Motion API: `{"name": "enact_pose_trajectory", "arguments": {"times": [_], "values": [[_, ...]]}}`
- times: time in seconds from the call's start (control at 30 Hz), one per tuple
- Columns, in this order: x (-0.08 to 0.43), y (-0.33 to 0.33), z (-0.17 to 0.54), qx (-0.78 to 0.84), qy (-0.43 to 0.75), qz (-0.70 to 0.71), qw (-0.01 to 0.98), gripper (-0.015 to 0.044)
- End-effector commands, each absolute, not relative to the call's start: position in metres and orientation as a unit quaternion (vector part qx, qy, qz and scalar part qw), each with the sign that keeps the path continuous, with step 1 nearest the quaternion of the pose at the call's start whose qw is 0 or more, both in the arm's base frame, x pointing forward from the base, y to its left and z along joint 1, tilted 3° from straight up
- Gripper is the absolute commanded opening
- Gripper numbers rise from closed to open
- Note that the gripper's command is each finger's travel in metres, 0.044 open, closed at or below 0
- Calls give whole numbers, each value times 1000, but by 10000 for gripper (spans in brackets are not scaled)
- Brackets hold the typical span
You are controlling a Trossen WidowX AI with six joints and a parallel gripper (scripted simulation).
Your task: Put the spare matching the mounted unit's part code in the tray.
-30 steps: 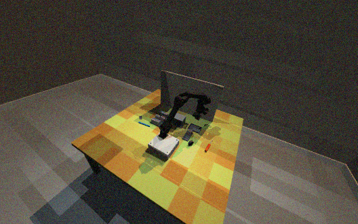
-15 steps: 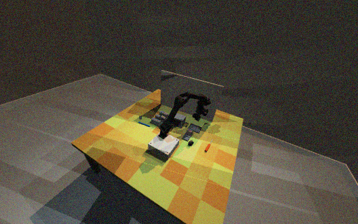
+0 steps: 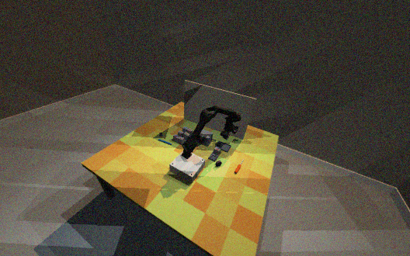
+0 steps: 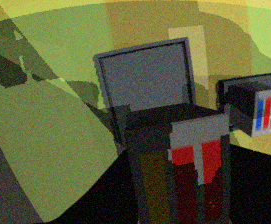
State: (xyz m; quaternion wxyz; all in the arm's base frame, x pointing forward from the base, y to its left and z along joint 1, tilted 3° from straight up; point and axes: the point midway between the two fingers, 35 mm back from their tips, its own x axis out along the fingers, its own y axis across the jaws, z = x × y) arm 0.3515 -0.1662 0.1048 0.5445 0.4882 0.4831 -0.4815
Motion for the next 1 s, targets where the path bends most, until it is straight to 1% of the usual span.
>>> {"name": "enact_pose_trajectory", "arguments": {"times": [0.0, 0.97], "values": [[352, -167, 100, 488, 483, -483, 544, 0], [353, -168, 73, 487, 483, -483, 544, 0]]}}
